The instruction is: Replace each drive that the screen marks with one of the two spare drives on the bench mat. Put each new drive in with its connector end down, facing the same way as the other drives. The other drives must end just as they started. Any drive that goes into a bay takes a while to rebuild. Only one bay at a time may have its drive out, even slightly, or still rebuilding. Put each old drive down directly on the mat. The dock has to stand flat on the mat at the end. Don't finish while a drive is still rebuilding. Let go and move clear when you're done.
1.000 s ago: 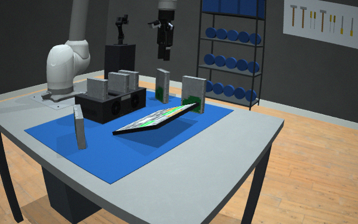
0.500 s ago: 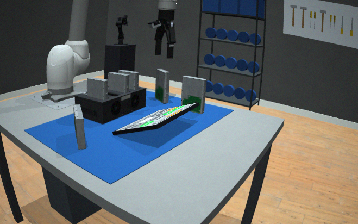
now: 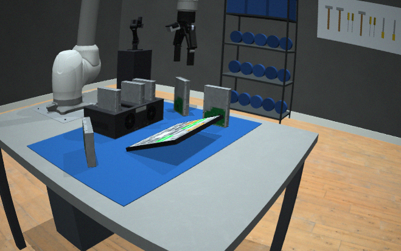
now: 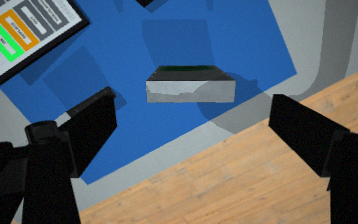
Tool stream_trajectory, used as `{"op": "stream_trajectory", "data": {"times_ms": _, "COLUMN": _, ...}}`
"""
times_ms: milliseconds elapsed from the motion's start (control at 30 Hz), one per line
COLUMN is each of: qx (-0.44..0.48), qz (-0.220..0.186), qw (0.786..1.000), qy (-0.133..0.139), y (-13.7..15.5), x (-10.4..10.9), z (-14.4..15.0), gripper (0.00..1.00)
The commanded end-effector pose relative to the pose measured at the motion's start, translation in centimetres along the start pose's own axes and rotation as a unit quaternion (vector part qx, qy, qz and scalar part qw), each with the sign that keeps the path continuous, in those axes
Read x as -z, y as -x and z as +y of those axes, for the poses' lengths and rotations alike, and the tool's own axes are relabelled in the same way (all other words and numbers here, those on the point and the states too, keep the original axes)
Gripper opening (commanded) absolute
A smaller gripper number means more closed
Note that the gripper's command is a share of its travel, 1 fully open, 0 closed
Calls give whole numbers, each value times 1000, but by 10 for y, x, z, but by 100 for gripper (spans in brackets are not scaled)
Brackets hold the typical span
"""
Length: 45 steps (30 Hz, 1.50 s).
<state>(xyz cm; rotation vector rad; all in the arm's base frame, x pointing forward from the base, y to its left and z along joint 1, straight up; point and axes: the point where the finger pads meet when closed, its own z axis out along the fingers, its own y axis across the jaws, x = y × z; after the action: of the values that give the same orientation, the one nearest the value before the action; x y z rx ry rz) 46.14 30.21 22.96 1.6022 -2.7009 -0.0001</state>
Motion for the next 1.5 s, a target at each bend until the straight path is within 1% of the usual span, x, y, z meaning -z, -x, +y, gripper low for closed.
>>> {"op": "stream_trajectory", "data": {"times_ms": 0, "qx": 0, "qz": -1, "qw": 1000, "qy": 0, "y": 0, "x": 0, "z": 0, "gripper": 89}}
{"op": "stream_trajectory", "data": {"times_ms": 633, "qx": 0, "qz": 0, "qw": 1000, "qy": 0, "y": 1, "x": -8, "z": 0, "gripper": 89}}
{"op": "stream_trajectory", "data": {"times_ms": 1133, "qx": 0, "qz": 0, "qw": 1000, "qy": 0, "y": 1, "x": -27, "z": 1, "gripper": 89}}
{"op": "stream_trajectory", "data": {"times_ms": 1467, "qx": 0, "qz": 0, "qw": 1000, "qy": 0, "y": 1, "x": -37, "z": 1, "gripper": 89}}
